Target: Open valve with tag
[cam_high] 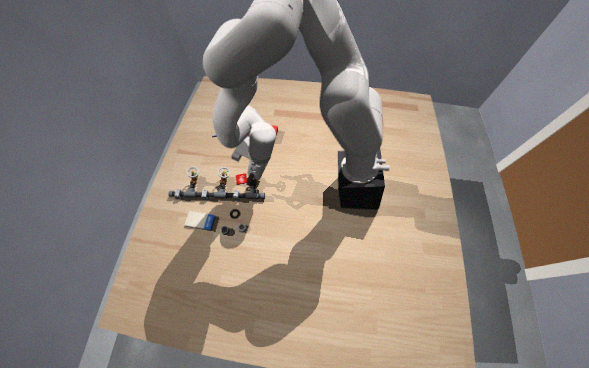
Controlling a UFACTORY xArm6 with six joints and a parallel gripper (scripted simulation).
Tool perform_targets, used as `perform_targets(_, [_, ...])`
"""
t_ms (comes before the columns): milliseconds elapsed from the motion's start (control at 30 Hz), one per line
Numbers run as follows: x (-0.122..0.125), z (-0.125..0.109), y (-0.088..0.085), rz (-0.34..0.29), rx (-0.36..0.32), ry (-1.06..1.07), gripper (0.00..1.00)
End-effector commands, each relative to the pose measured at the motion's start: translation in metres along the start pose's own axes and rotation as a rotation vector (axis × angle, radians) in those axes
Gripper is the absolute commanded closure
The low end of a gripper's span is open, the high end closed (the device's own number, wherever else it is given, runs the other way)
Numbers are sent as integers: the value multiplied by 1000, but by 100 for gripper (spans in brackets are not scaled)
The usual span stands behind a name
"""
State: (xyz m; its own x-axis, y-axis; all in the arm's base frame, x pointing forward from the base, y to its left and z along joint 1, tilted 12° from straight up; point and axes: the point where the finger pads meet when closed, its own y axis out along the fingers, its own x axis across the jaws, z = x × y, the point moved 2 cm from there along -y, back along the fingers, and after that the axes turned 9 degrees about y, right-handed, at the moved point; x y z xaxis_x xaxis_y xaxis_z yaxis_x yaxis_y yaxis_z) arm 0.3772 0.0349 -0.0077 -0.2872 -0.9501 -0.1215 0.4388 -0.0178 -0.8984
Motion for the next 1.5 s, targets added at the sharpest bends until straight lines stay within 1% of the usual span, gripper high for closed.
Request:
perform_targets(0, [1, 1, 0, 37, -8, 277, 0])
perform_targets(300, [1, 1, 0, 23, -33, 748, 0])
perform_targets(367, [1, 1, 0, 23, -33, 748, 0])
perform_targets(400, [1, 1, 0, 28, -40, 895, 0])
perform_targets(500, [1, 1, 0, 31, -45, 1001, 0])
perform_targets(600, [1, 1, 0, 49, -50, 1145, 0])
perform_targets(700, [2, 1, 0, 92, -53, 1268, 0])
perform_targets(1467, [2, 0, 0, 96, -53, 1276, 0])
